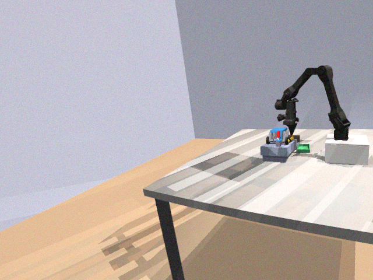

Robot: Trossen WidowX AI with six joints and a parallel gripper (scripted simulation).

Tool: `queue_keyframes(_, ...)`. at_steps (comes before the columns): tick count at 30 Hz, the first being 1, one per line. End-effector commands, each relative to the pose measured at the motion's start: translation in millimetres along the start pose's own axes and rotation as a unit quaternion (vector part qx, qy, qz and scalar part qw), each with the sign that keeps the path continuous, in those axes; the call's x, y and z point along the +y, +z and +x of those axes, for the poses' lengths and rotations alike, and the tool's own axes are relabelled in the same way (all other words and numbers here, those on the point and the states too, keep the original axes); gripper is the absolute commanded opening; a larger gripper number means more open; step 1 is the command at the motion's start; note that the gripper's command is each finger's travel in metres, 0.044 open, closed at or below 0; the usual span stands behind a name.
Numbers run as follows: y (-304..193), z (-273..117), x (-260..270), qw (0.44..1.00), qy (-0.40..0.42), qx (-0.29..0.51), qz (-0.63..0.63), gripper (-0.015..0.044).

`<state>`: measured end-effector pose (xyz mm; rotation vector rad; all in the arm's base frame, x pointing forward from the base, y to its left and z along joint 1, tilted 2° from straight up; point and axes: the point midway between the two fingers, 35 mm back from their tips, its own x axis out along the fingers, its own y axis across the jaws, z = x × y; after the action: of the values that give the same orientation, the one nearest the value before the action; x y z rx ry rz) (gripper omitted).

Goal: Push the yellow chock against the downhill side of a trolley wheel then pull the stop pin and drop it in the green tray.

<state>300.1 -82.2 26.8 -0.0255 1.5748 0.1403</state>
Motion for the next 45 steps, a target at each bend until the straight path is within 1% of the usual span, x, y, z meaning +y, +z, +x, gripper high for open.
queue_keyframes(1,0.0,0.0,0.0,1.000,0.000,0.000,0.000,0.0000)
queue_keyframes(9,0.0,0.0,0.0,1.000,0.000,0.000,0.000,0.0000)
queue_keyframes(16,0.0,0.0,0.0,1.000,0.000,0.000,0.000,0.0184)
queue_keyframes(17,0.0,0.0,0.0,1.000,0.000,0.000,0.000,0.0190)
queue_keyframes(21,0.1,-3.3,-0.1,1.000,0.001,0.000,0.000,0.0190)
queue_keyframes(25,-1.2,-20.7,-0.2,1.000,0.004,0.001,0.001,0.0190)
queue_keyframes(40,0.0,-60.3,-0.9,1.000,0.004,0.001,0.001,0.0190)
queue_keyframes(41,-2.0,-52.1,-1.0,1.000,0.003,0.005,0.002,0.0216)
queue_keyframes(44,-2.0,-52.1,-1.0,1.000,0.003,0.005,0.002,0.0295)
queue_keyframes(45,-0.7,-53.0,-1.5,1.000,0.003,0.000,0.005,0.0269)
